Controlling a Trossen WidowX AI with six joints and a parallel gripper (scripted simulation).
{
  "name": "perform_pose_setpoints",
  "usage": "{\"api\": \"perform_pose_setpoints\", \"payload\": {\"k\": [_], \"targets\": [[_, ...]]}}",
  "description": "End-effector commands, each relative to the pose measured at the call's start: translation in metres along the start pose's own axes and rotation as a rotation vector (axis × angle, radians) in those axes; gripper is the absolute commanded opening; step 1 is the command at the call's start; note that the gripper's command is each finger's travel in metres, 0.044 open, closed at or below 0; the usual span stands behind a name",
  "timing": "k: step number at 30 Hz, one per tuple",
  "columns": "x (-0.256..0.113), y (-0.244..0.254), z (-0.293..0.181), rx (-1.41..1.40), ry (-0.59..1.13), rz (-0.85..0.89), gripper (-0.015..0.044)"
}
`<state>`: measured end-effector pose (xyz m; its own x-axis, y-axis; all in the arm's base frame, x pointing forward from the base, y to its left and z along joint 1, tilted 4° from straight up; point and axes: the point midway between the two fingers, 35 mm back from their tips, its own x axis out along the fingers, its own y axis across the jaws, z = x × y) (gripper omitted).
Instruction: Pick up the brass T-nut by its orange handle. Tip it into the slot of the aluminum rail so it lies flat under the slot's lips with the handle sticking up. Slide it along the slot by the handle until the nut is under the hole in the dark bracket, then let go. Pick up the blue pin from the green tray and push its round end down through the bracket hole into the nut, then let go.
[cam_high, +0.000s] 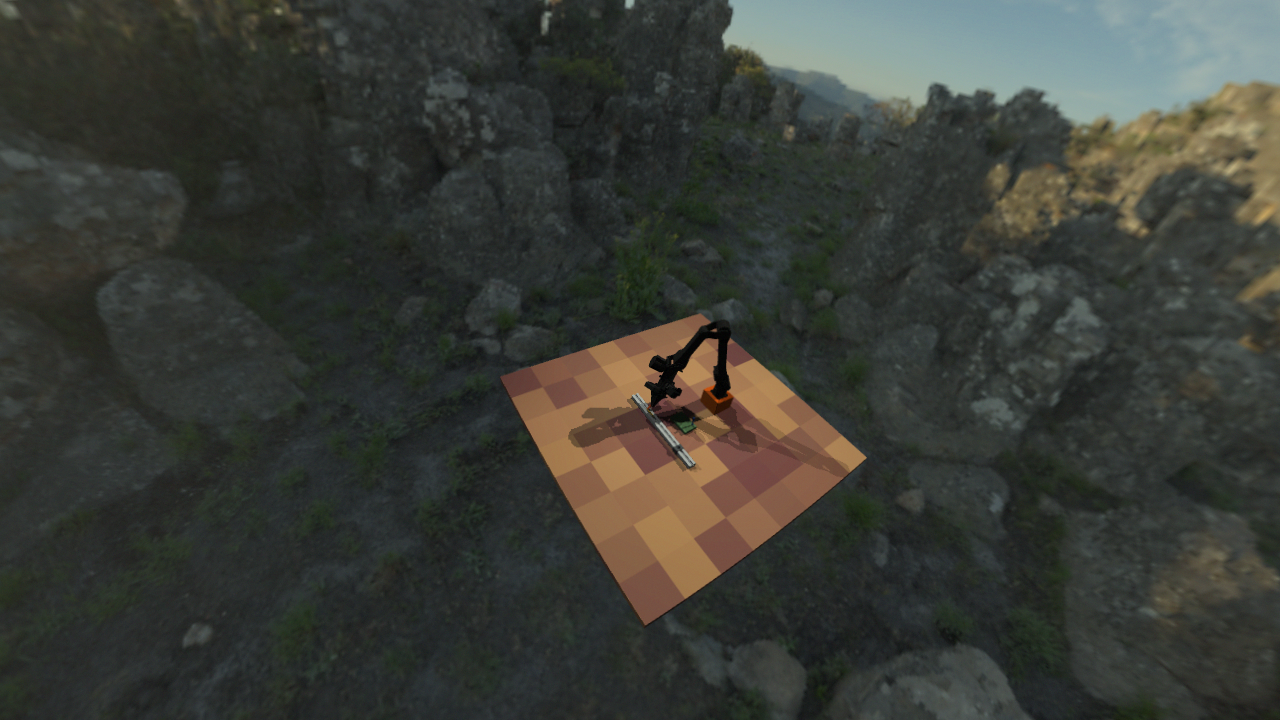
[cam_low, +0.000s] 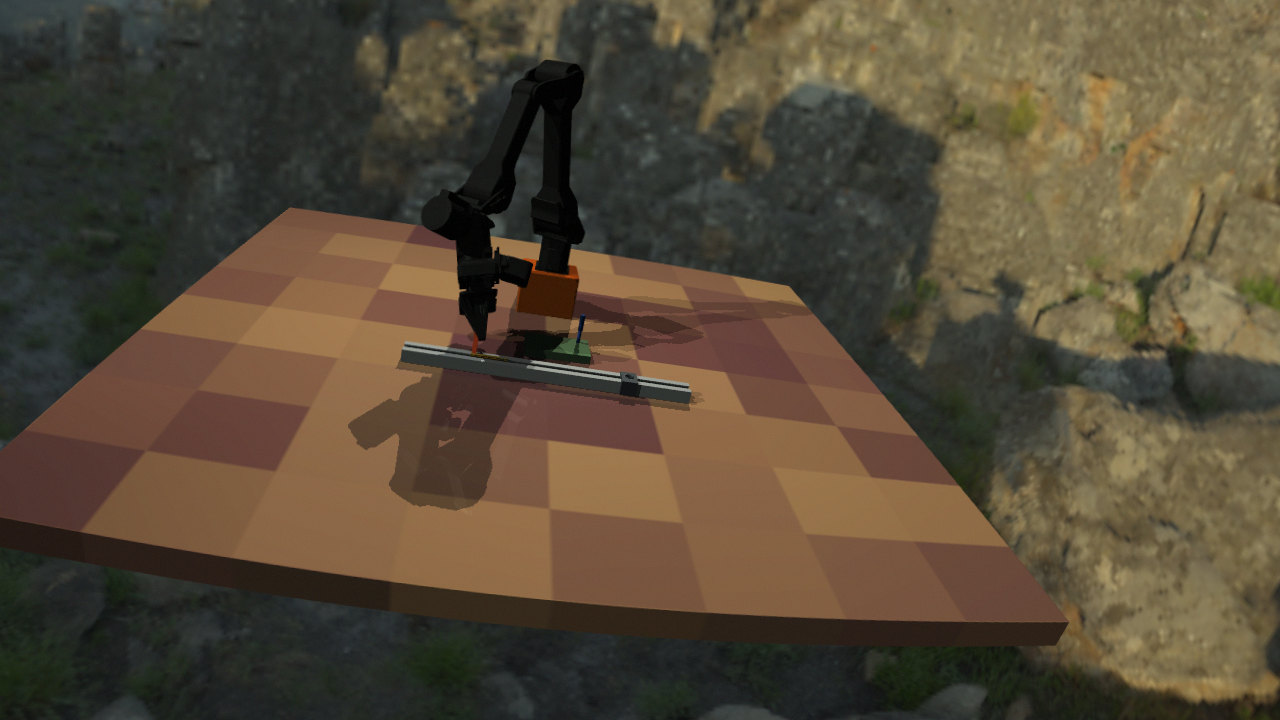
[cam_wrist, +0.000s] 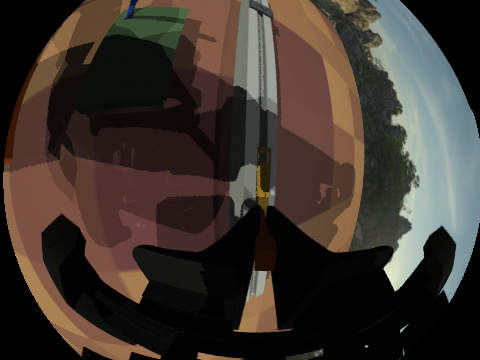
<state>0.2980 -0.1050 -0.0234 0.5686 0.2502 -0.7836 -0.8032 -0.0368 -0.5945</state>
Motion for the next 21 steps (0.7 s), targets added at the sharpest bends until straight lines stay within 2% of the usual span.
{"api": "perform_pose_setpoints", "payload": {"k": [1, 21], "targets": [[-0.0002, -0.0032, -0.0024, 0.002, 0.007, 0.006, -0.0150], [0.0001, -0.0065, -0.0031, 0.014, 0.007, 0.056, -0.0150]]}}
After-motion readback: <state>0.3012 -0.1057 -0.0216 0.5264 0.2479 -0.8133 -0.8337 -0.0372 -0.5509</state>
